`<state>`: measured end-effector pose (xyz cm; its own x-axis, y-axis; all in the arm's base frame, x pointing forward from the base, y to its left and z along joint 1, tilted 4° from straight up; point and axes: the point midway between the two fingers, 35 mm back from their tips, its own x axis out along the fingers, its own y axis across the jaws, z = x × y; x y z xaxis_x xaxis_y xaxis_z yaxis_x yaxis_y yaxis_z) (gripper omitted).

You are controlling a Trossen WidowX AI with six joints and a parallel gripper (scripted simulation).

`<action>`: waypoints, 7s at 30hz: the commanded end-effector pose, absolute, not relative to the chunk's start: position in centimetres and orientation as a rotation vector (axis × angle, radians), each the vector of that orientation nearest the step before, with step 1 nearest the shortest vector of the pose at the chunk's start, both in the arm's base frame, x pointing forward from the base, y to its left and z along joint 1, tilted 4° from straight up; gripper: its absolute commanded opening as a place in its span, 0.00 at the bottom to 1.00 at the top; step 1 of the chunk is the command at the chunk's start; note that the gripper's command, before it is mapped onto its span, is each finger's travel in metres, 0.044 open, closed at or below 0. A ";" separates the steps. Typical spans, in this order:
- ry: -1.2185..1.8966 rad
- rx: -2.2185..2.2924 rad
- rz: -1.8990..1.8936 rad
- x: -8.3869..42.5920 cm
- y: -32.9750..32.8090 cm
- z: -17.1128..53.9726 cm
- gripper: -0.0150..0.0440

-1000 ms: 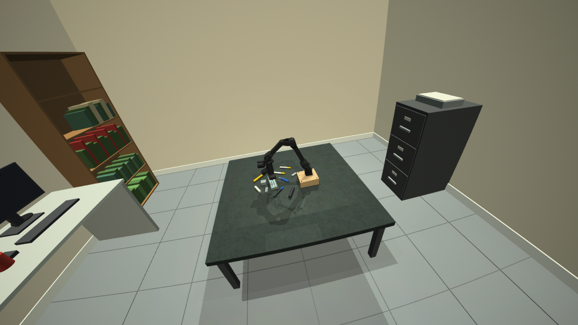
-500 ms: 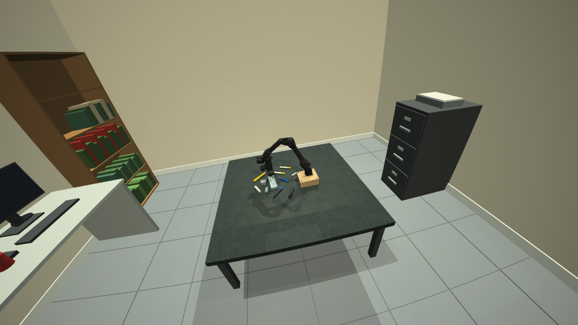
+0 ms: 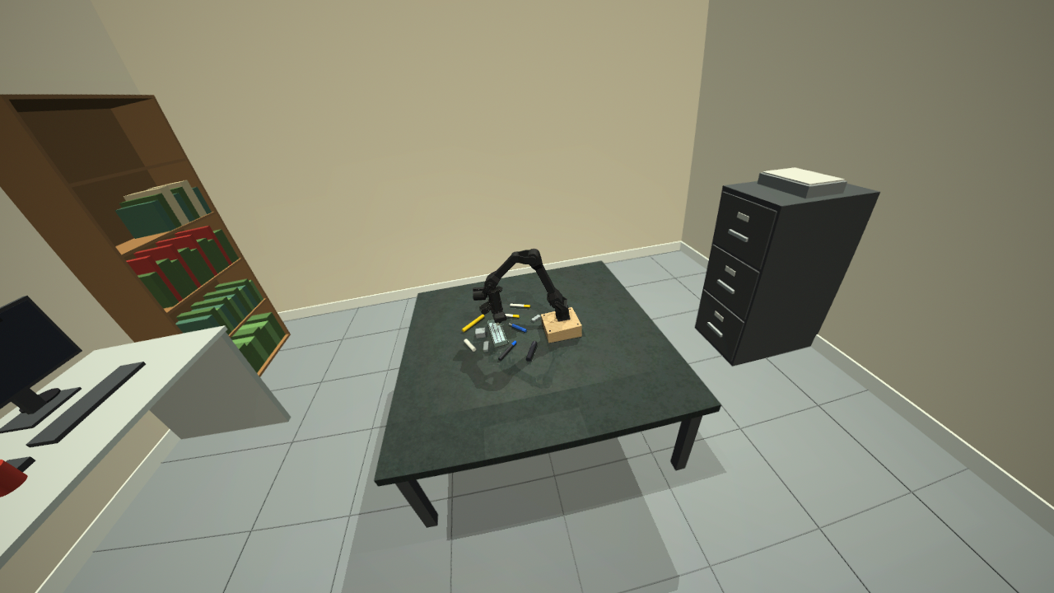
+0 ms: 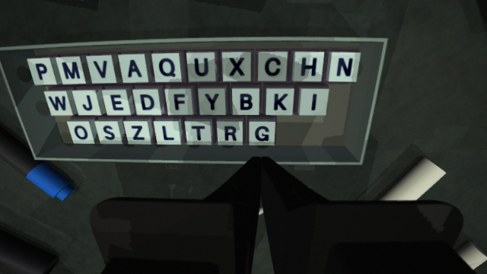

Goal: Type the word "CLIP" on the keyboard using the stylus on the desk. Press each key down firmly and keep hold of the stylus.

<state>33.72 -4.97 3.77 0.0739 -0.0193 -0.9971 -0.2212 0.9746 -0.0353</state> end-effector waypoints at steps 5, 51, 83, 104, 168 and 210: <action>1.479 -0.192 0.150 33.3 -4.7 4.0 0.25; 1.485 -0.186 0.162 31.2 2.9 9.1 0.25; 0.922 0.392 -0.644 23.7 -2.6 5.1 0.51; 0.923 0.392 -0.644 23.8 -2.6 4.4 0.51; 0.923 0.392 -0.644 23.9 -2.5 1.9 0.51; 0.923 0.391 -0.644 24.0 -2.5 0.3 0.51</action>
<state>24.19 -2.39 0.76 0.4483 -0.3378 -0.8276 0.6627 0.7470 0.0541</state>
